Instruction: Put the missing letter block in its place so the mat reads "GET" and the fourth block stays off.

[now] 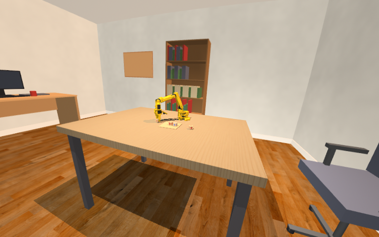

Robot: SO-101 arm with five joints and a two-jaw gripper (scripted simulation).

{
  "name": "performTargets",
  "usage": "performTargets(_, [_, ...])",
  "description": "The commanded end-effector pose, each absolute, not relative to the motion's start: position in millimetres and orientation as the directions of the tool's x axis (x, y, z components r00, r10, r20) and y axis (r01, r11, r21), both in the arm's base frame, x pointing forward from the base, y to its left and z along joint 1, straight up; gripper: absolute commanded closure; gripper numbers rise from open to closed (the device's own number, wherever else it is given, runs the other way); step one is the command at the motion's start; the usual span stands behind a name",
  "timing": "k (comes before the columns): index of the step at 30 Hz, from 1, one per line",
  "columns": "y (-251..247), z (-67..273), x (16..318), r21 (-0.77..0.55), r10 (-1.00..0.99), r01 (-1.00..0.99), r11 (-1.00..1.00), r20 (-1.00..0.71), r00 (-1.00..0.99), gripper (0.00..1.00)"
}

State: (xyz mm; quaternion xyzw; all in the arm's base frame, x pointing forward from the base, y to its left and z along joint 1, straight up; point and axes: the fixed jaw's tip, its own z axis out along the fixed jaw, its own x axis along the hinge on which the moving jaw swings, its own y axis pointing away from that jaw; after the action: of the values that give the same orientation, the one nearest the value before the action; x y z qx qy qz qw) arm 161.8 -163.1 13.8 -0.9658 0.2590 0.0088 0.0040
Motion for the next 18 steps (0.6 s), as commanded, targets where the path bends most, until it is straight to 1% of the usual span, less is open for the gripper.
performTargets(1, [-175,49,177,0.029,-0.495,-0.502,-0.865,0.127,0.86,1.0])
performTargets(6, [-175,64,176,0.03,-0.495,-0.502,-0.865,0.127,0.86,1.0])
performTargets(8, [-175,64,176,0.03,-0.495,-0.502,-0.865,0.127,0.86,1.0])
performTargets(18, [-173,87,171,0.03,-0.495,-0.502,-0.864,0.126,0.86,1.0])
